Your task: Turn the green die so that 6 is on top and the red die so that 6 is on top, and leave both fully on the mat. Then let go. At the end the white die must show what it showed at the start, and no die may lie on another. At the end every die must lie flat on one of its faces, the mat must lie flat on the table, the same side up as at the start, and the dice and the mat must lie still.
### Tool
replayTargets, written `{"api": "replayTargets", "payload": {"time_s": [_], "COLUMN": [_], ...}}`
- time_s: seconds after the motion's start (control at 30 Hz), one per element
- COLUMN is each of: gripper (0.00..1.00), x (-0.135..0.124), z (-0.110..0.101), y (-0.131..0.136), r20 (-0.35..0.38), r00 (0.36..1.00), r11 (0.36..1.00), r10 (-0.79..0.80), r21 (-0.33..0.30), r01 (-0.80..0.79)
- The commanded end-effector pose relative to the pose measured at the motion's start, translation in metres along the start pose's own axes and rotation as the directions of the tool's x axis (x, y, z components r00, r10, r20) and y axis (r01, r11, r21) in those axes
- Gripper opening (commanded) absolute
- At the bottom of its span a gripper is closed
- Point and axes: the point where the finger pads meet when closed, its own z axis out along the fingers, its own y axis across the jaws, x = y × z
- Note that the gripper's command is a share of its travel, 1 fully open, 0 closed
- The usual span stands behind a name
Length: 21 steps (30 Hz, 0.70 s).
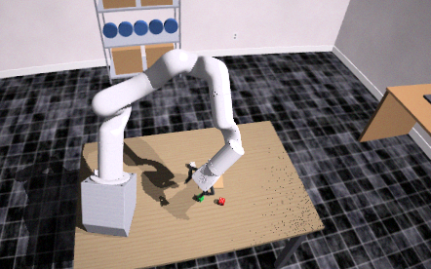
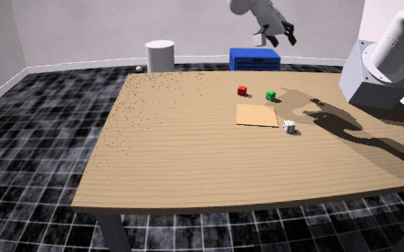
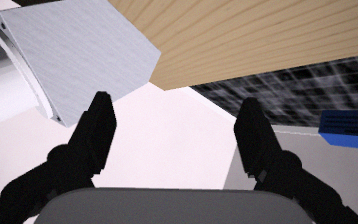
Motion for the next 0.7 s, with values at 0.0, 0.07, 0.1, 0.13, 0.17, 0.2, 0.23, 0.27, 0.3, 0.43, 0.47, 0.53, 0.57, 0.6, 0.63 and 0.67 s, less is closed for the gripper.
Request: {"api": "replayTargets", "payload": {"time_s": [0.0, 0.07, 0.1, 0.13, 0.17, 0.2, 0.23, 0.27, 0.3, 0.43, 0.47, 0.53, 0.57, 0.6, 0.63, 0.67], "gripper": [1.00, 1.00, 1.00, 1.00, 1.00, 1.00, 1.00, 1.00, 1.00, 1.00, 1.00, 1.00, 1.00, 1.00, 1.00, 1.00], "x": [0.000, 0.000, 0.000, 0.000, 0.000, 0.000, 0.000, 0.000, 0.000, 0.000, 0.000, 0.000, 0.000, 0.001, 0.005, 0.010], "z": [-0.001, -0.001, -0.001, -0.001, -0.001, -0.001, -0.001, -0.001, -0.001, -0.001, -0.001, -0.001, -0.001, -0.001, -0.001, -0.002], "y": [0.000, 0.000, 0.000, 0.000, 0.000, 0.000, 0.000, 0.000, 0.000, 0.000, 0.000, 0.000, 0.000, 0.001, 0.002, 0.005], "r20": [-0.001, -0.001, -0.001, -0.001, -0.001, -0.001, -0.001, -0.001, -0.001, -0.001, -0.001, -0.001, -0.001, -0.006, -0.019, -0.040], "r00": [1.000, 1.000, 1.000, 1.000, 1.000, 1.000, 1.000, 1.000, 1.000, 1.000, 1.000, 1.000, 1.000, 1.000, 0.999, 0.996], "r11": [1.000, 1.000, 1.000, 1.000, 1.000, 1.000, 1.000, 1.000, 1.000, 1.000, 1.000, 1.000, 1.000, 1.000, 0.999, 0.997], "r10": [0.000, 0.000, 0.000, 0.000, 0.000, 0.000, 0.000, 0.000, 0.000, 0.000, 0.000, 0.000, 0.002, 0.012, 0.037, 0.080], "r21": [-0.001, -0.001, -0.001, -0.001, -0.001, -0.001, -0.001, -0.001, -0.001, -0.001, -0.001, -0.001, -0.002, -0.003, -0.006, -0.010], "r01": [0.000, 0.000, 0.000, 0.000, 0.000, 0.000, 0.000, 0.000, 0.000, 0.000, 0.000, 0.000, -0.002, -0.012, -0.037, -0.081]}}
